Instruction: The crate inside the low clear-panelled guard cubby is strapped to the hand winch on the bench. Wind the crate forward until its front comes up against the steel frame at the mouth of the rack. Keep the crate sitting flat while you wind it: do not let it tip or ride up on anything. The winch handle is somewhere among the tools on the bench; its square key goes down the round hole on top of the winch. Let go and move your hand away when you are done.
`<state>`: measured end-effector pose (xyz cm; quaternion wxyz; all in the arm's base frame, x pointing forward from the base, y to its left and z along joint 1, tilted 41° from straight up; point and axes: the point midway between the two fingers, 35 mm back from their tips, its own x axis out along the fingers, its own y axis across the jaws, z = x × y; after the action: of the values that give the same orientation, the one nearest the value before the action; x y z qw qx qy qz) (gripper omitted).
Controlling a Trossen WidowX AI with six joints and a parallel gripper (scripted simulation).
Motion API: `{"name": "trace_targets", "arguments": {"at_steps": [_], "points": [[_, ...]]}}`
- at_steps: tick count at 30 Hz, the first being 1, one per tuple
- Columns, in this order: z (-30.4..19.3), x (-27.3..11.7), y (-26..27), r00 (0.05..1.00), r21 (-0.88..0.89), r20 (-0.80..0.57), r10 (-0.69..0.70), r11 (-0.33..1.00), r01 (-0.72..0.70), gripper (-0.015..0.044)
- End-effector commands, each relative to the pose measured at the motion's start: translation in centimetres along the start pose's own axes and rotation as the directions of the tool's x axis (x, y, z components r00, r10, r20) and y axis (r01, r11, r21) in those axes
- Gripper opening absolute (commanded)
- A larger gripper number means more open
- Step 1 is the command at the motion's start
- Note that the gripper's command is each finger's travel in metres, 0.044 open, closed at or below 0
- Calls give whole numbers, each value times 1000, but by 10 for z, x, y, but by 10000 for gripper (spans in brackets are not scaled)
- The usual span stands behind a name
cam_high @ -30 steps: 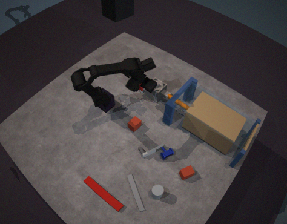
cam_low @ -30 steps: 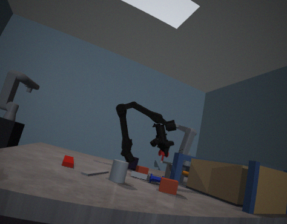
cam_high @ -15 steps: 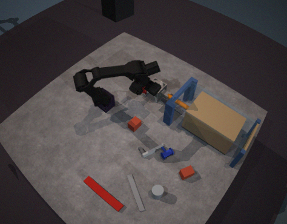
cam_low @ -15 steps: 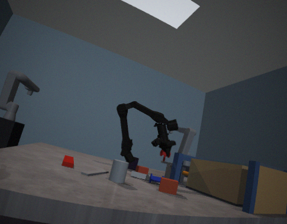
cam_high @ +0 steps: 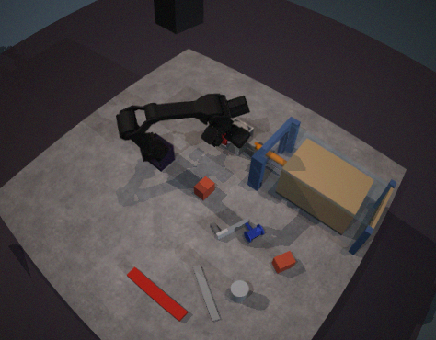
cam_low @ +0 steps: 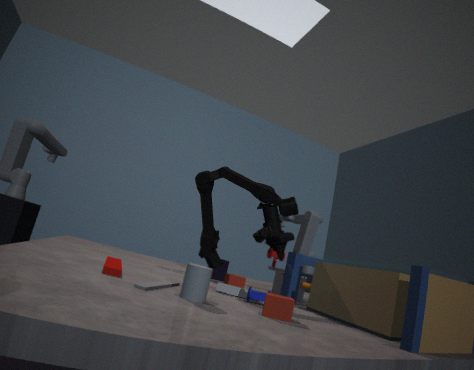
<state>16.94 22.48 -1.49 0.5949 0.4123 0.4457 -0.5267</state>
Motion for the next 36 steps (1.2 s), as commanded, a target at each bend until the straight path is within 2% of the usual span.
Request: {"name": "trace_targets", "arguments": {"at_steps": [1,36], "points": [[-3,5,20,999,13,5,34,999,-34,0],[-35,19,59,999,14,3,36,999,-36,0]]}}
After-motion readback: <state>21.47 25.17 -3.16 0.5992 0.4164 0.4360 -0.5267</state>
